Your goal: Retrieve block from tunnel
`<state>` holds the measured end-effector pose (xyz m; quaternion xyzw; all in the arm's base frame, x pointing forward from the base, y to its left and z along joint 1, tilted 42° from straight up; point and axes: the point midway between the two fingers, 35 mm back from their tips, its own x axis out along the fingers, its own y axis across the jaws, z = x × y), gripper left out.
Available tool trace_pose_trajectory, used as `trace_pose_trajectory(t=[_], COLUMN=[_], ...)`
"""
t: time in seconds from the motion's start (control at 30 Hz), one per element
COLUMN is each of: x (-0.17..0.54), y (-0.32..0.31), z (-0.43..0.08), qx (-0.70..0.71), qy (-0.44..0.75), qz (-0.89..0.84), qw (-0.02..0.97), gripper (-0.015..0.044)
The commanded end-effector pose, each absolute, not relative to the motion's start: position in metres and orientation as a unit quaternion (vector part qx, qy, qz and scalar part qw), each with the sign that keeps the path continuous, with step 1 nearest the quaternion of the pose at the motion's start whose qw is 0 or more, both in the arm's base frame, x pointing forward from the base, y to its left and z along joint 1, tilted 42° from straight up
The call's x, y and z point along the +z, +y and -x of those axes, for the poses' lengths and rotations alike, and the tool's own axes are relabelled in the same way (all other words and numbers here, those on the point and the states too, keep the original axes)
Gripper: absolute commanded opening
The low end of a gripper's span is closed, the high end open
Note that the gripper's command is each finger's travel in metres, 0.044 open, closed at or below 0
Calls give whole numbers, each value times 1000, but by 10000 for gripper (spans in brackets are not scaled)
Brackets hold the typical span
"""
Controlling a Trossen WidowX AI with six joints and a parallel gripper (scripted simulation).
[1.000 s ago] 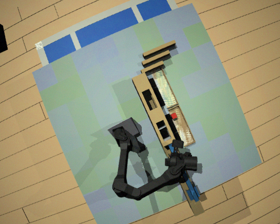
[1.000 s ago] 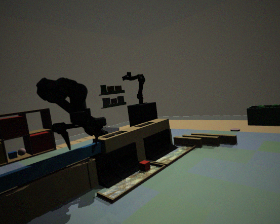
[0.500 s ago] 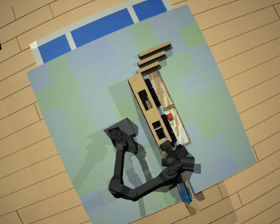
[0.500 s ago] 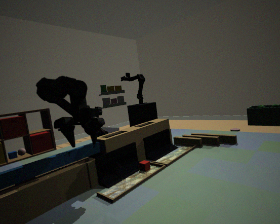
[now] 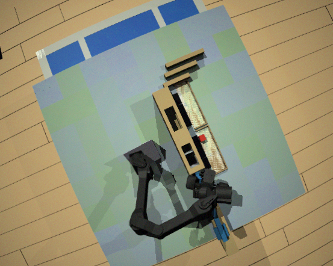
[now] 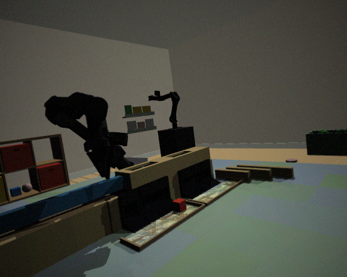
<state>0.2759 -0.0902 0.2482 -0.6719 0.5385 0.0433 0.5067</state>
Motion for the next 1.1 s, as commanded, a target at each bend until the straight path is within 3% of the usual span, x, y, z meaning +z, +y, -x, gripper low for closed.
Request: trace_pose_trajectory(t=[0.0,1.07], x=[251,234], y=[-107,-122], z=[-262,-267], qx=[201,201], qy=[539,539], qz=[779,778], qw=[252,252], gripper=[440,440])
